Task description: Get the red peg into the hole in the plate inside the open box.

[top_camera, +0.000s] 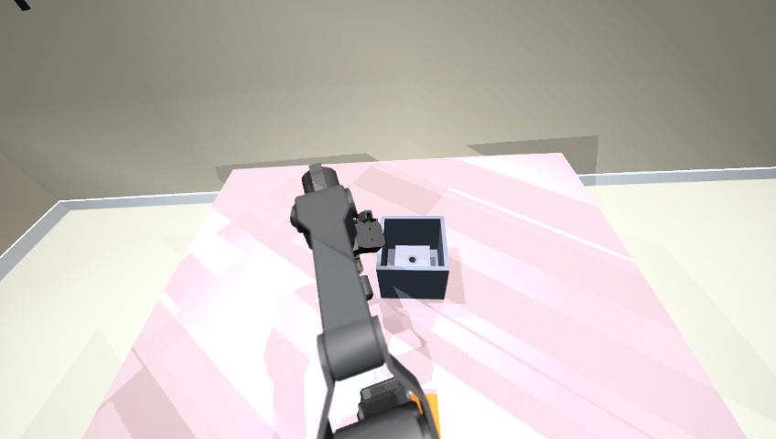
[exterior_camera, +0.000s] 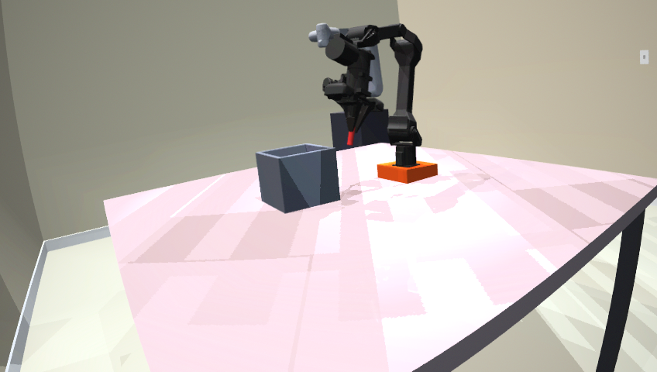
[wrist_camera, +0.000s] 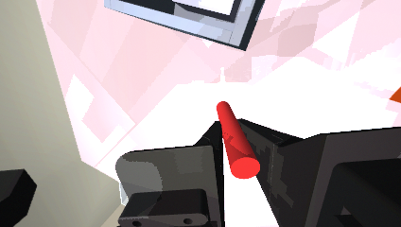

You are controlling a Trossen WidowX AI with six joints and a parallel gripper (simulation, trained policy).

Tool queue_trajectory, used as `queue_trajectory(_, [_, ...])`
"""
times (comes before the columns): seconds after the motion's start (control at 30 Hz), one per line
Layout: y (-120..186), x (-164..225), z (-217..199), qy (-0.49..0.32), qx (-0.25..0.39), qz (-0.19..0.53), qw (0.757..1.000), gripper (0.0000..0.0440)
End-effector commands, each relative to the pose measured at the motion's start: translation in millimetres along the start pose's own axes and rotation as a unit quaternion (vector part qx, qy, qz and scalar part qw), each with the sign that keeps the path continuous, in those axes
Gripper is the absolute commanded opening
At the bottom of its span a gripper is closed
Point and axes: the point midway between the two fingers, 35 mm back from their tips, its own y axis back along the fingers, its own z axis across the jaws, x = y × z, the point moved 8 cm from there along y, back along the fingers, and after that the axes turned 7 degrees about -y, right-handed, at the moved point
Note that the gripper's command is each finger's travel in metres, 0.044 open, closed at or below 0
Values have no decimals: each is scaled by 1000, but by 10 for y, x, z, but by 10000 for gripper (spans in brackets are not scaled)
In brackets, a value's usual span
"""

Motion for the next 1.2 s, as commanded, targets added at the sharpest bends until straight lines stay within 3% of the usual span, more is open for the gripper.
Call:
queue_trajectory(0.0, [65,-111,43,-1,-3,-14,1000,0])
queue_trajectory(0.57, [78,-600,168,-19,22,-46,999,0])
queue_trajectory(1.17, [-106,-1053,291,-27,48,-48,997,0])
